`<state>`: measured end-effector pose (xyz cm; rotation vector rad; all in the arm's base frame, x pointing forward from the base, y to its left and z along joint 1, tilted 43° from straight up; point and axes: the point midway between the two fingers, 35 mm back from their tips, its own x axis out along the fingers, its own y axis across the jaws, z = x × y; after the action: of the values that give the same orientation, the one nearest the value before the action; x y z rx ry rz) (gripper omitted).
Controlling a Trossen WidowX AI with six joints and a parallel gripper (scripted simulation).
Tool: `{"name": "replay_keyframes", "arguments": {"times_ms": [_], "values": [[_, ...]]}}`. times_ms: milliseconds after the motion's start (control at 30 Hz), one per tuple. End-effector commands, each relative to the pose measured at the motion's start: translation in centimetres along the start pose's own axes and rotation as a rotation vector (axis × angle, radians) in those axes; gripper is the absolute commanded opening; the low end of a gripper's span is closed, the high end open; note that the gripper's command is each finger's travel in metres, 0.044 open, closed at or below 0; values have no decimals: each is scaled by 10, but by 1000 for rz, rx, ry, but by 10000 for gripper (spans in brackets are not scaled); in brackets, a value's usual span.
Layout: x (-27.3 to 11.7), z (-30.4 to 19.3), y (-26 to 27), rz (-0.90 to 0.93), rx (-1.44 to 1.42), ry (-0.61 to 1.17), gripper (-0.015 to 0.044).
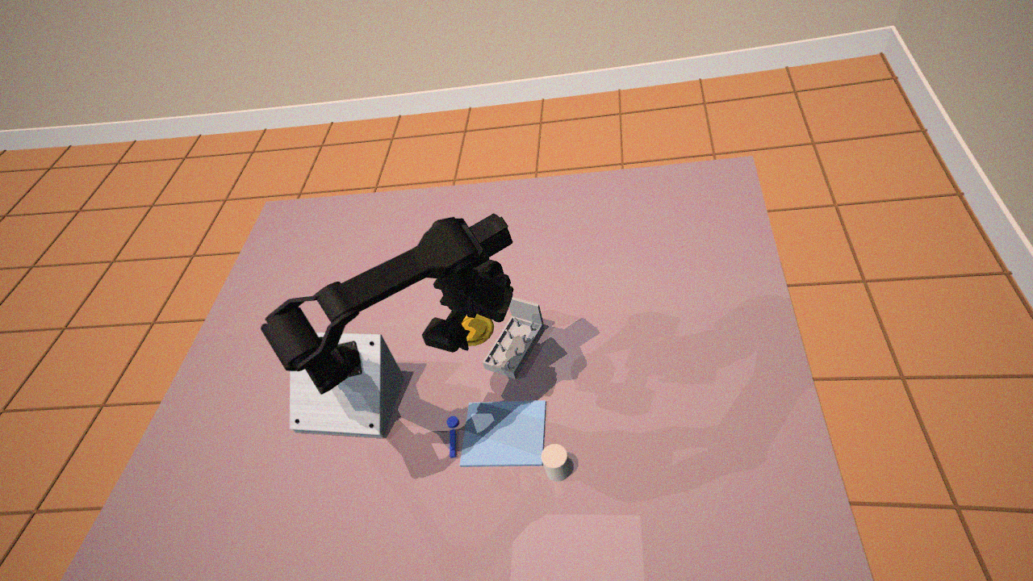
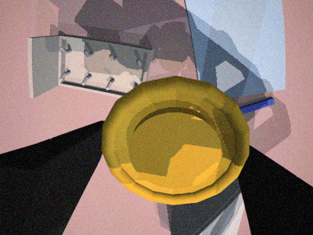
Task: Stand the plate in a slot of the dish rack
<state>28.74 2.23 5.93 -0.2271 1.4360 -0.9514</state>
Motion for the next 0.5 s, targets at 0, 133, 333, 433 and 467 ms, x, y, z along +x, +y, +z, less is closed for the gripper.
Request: {"name": "replay_keyframes", "arguments": {"times_ms": [0, 133, 333, 433, 467], "values": [[0, -6, 7, 5, 53, 2, 0], [1, -6, 7, 6, 50, 5, 0], [17, -9, 9, 60, -49, 86, 0], [25, -10, 10, 97, -105, 127, 0], [28, -11, 10, 110, -123, 139, 0]]}}
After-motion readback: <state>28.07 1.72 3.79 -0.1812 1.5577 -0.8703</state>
